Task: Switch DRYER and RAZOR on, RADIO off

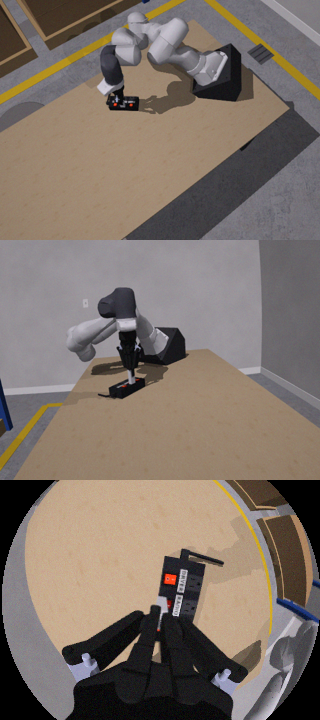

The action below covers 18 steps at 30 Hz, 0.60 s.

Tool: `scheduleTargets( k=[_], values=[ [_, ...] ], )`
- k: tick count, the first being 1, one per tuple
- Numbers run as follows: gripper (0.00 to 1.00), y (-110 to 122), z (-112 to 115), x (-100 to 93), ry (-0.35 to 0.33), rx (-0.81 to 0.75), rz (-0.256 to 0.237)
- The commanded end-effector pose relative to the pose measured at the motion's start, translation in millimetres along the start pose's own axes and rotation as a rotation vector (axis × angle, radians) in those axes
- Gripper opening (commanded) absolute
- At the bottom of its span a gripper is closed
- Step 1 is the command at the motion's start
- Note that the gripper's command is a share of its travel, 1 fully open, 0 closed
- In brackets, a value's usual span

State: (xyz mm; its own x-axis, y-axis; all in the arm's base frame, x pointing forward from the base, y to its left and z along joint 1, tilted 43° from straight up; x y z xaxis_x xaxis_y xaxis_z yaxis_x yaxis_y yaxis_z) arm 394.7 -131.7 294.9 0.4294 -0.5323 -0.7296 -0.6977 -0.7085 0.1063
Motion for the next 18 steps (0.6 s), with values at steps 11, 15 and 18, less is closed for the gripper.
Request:
scheduleTargets(
  k=[11,15,18],
  values=[
    [0.0,0.1,-0.2,-3.0,0.0,-0.003,-0.001],
    [0.0,0.1,-0.2,-12.3,0.0,-0.003,-0.001],
    [0.0,0.1,-0.2,-21.4,0.0,-0.003,-0.001]
  ],
)
Point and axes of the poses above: the point where the finger pads meet when closed, its own x axis out along the fingers, its own y axis across the jaws, z = x × y, the point moved 1 cm from there along -x, back along the fingers, and after that the axes turned 4 degrees about -x, right-handed, at the moved point
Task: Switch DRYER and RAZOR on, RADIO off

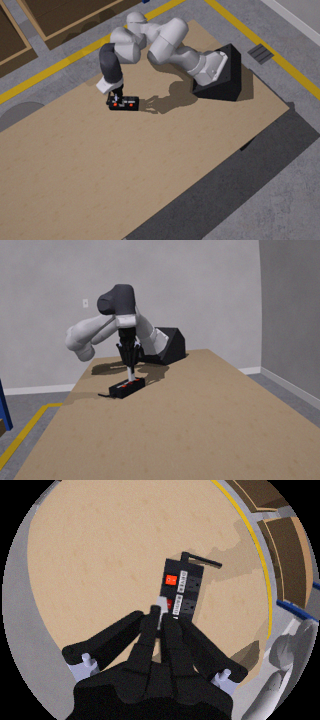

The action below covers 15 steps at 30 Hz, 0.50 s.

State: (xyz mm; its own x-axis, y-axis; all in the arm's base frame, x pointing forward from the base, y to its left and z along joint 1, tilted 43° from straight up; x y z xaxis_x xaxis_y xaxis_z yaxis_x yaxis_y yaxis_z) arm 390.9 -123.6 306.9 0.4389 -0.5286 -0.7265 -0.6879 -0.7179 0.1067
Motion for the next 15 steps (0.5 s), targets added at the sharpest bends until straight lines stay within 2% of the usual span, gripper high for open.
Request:
scheduleTargets(
  k=[1,5,15],
  values=[
    [0.0,1.8,2.0,-9.7,-0.006,0.007,0.008],
    [0.0,1.8,1.9,-19.7,-0.006,0.007,0.008],
    [0.0,1.7,1.9,-24.0,-0.006,0.007,0.008]
  ],
)
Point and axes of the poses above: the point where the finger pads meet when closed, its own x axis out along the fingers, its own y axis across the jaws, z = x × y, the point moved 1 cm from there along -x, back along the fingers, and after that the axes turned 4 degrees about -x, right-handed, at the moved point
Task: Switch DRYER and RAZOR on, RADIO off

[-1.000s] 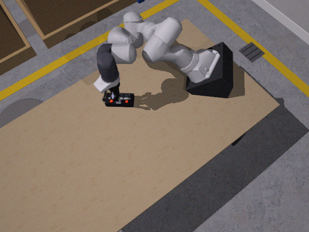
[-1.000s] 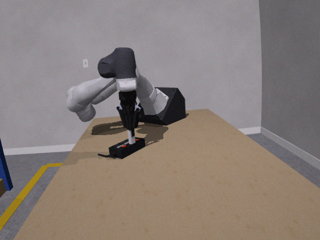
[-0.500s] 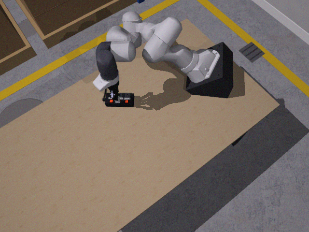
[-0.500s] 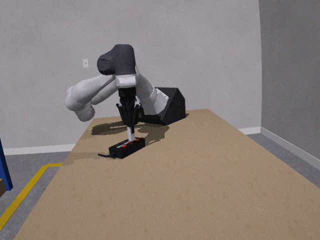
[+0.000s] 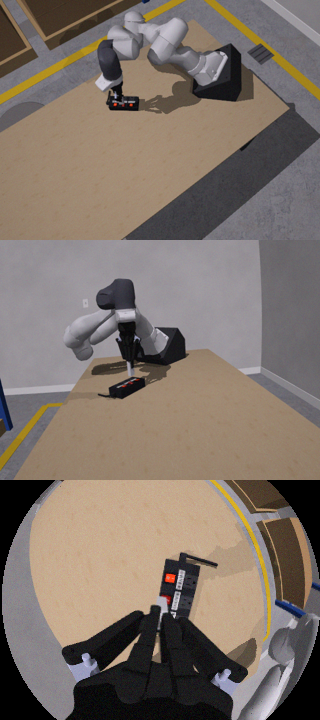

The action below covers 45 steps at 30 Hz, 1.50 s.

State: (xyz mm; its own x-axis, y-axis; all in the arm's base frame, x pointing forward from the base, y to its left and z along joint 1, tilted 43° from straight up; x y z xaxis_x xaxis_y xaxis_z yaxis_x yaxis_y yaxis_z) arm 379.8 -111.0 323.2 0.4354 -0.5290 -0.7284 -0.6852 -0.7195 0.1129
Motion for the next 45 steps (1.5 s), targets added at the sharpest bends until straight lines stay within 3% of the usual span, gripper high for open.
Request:
scheduleTargets(
  k=[1,15,16,26,39,45],
  values=[
    [0.0,1.4,0.8,-0.6,-0.003,0.014,0.006],
    [0.0,1.4,0.8,-0.6,-0.003,0.014,0.006],
    [1.0,1.4,0.8,-0.6,-0.003,0.014,0.006],
    [1.0,1.3,0.8,-12.6,-0.003,0.014,0.006],
    [1.0,1.0,0.6,-72.8,-0.003,0.014,0.006],
    [1.0,0.9,0.5,-82.8,-0.003,0.014,0.006]
  ],
)
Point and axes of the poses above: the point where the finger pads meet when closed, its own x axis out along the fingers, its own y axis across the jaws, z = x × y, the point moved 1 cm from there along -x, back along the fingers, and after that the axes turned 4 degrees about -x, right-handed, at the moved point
